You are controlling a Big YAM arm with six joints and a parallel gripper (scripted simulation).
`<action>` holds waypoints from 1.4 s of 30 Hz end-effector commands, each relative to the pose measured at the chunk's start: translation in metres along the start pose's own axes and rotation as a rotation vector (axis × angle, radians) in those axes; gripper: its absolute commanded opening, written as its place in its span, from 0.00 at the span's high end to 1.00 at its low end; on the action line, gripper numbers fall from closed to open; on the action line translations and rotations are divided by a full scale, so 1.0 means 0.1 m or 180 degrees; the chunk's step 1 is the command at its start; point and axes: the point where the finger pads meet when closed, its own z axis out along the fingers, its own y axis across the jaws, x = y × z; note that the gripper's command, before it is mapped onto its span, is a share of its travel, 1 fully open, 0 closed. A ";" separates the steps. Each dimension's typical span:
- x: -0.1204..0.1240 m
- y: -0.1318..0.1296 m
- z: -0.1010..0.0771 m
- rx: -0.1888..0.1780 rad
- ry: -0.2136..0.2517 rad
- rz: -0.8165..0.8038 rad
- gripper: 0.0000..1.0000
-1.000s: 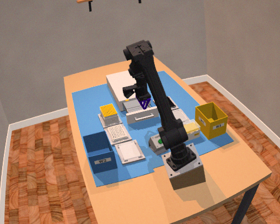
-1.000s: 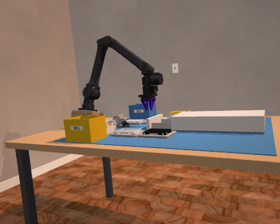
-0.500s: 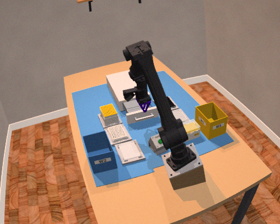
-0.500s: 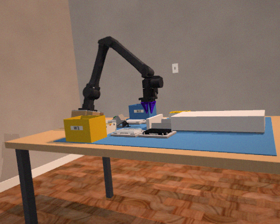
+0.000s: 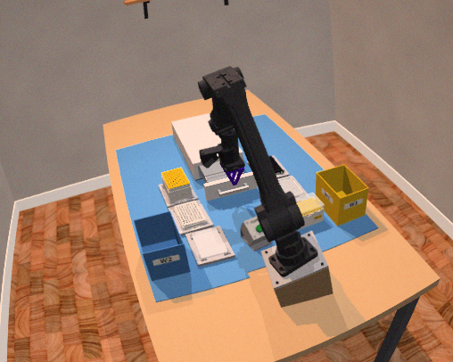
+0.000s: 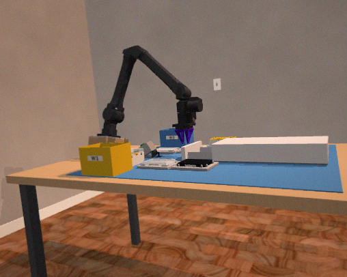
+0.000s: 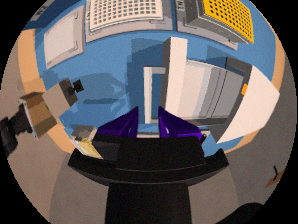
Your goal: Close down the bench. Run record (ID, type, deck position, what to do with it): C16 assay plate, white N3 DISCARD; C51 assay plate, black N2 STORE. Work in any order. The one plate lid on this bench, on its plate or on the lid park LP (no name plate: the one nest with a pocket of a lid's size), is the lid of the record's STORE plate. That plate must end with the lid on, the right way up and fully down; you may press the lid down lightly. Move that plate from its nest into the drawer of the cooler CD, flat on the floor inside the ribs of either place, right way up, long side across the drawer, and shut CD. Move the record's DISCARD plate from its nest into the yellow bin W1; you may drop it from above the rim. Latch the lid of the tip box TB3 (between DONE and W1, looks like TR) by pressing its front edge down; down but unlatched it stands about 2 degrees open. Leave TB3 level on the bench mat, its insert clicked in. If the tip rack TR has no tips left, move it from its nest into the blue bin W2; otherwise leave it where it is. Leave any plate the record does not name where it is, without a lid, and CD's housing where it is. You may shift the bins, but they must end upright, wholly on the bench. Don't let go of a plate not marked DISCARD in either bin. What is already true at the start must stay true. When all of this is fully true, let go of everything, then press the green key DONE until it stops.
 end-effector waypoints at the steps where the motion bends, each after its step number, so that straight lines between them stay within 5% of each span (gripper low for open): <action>1: -0.05 -0.03 0.02 0.0041 -0.0001 -0.0016 0.70; 8: -0.04 -0.03 0.11 0.0027 -0.0001 -0.0005 0.70; 9: -0.09 -0.20 -0.07 0.0175 0.0003 -0.0058 0.70; 15: -0.03 -0.02 0.21 0.0020 -0.0001 0.0003 0.70; 26: -0.05 -0.11 0.25 0.0094 0.0001 -0.0028 0.70; 35: -0.04 -0.05 0.44 0.0039 0.0000 -0.0010 0.70; 37: -0.02 -0.15 0.30 0.0121 -0.0001 -0.0020 0.70; 42: -0.02 -0.15 0.30 0.0121 -0.0001 -0.0020 0.70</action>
